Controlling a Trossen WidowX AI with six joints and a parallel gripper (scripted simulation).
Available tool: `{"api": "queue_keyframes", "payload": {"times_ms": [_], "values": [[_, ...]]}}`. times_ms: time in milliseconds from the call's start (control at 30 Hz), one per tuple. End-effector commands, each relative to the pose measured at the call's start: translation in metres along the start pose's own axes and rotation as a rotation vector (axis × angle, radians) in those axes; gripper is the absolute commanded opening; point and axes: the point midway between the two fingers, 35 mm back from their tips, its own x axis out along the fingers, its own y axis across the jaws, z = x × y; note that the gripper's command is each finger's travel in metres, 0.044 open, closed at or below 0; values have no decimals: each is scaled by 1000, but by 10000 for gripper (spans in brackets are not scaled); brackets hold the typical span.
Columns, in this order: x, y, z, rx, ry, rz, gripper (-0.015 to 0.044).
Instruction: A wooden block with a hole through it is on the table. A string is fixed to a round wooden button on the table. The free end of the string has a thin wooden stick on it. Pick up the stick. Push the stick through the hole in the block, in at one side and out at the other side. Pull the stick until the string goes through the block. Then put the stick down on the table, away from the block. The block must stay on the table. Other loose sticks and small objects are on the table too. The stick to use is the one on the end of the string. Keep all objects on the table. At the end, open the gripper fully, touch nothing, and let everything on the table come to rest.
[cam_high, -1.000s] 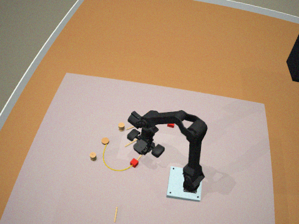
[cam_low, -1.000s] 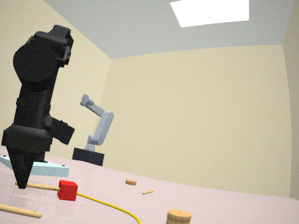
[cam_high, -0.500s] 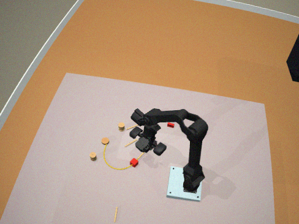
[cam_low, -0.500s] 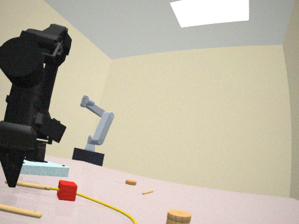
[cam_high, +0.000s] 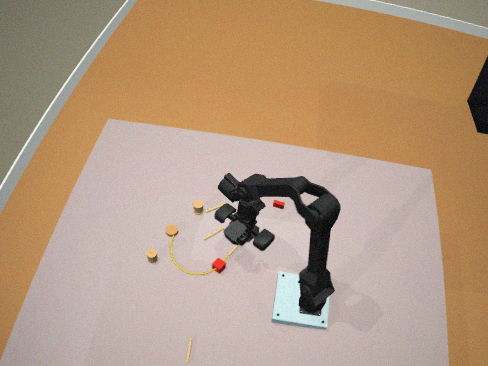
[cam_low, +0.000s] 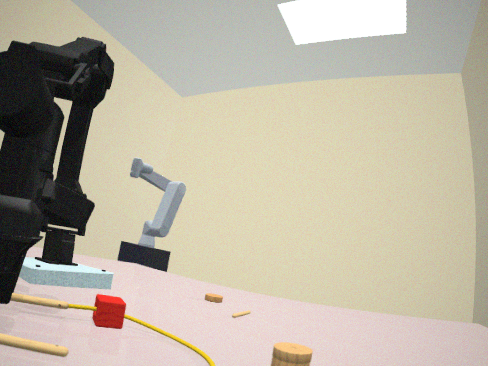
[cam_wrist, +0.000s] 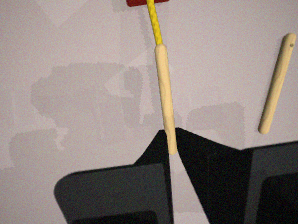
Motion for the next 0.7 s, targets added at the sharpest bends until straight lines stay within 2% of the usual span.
{"api": "queue_keyframes", "payload": {"times_ms": [0,667], "values": [[-1,1,-6,-2,5,1,0],[8,1,-22,4,6,7,0]]}}
